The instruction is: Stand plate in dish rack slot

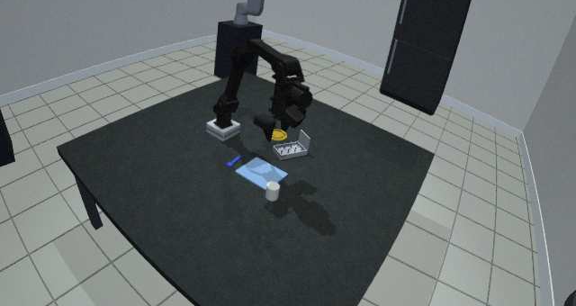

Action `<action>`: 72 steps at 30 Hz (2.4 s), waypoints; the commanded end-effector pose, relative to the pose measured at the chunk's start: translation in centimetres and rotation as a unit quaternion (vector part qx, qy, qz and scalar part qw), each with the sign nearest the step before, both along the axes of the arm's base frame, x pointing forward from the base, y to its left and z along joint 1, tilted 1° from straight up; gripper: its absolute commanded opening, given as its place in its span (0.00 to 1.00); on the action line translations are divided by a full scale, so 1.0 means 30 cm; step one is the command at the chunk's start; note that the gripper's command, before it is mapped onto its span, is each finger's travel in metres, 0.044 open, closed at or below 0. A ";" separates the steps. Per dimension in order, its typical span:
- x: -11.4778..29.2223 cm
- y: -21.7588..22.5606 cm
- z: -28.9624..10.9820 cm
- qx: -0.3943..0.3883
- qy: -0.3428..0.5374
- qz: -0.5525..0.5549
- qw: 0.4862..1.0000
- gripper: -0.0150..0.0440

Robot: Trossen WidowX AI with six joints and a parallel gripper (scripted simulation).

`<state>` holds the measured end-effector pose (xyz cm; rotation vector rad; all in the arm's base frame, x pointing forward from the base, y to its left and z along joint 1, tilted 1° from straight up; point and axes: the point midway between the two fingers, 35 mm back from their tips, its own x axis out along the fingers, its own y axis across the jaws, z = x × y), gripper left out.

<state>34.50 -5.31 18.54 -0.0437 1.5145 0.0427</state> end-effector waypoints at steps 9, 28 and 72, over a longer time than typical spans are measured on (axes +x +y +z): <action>-0.289 0.260 -0.003 0.013 0.005 -0.172 0.985 0.25; -0.244 0.332 -0.130 0.109 -0.005 -0.125 0.986 0.25; -0.141 0.394 -0.429 0.411 -0.351 0.266 0.798 0.25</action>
